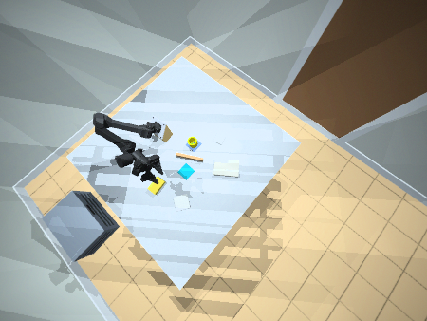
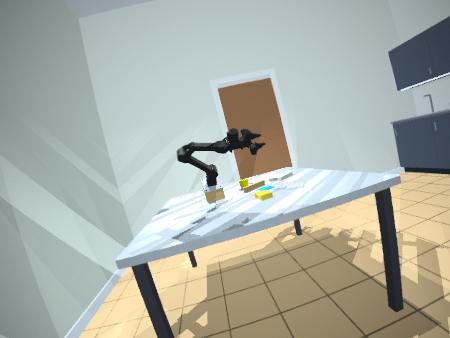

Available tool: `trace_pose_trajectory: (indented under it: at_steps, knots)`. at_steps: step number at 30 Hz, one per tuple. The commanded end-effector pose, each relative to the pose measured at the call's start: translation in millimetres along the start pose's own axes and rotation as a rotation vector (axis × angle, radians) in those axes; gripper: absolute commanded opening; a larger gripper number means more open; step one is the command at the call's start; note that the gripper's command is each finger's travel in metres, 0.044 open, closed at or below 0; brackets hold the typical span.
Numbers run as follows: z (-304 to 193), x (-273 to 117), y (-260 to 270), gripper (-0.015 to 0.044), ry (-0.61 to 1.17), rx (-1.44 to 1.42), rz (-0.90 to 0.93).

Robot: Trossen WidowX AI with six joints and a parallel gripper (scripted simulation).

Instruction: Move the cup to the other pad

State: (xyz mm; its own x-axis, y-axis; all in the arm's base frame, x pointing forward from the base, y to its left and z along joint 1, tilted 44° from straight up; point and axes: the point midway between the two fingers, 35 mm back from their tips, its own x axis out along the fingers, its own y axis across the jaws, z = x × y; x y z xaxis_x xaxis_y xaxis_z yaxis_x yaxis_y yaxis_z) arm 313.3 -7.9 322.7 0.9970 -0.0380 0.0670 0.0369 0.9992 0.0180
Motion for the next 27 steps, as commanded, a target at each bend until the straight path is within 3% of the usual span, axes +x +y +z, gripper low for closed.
trace_pose_trajectory:
  at_steps: [1, 9, 18, 23, 27]
  knots:
    - [-3.3, 1.6, 1.0, 0.0374, 0.014, 0.012, 0.001]
    - [-137.7, 26.5, 48.6, 0.0167, 0.546, 0.388, -0.083]
    - [-267.1, -17.5, 82.8, 0.0167, 0.994, 0.533, -0.486]
    - [-314.8, -57.7, 86.1, 0.0167, 1.09, 0.471, -0.765]
    - [-341.8, -93.6, 80.6, 0.0167, 1.068, 0.355, -0.999]
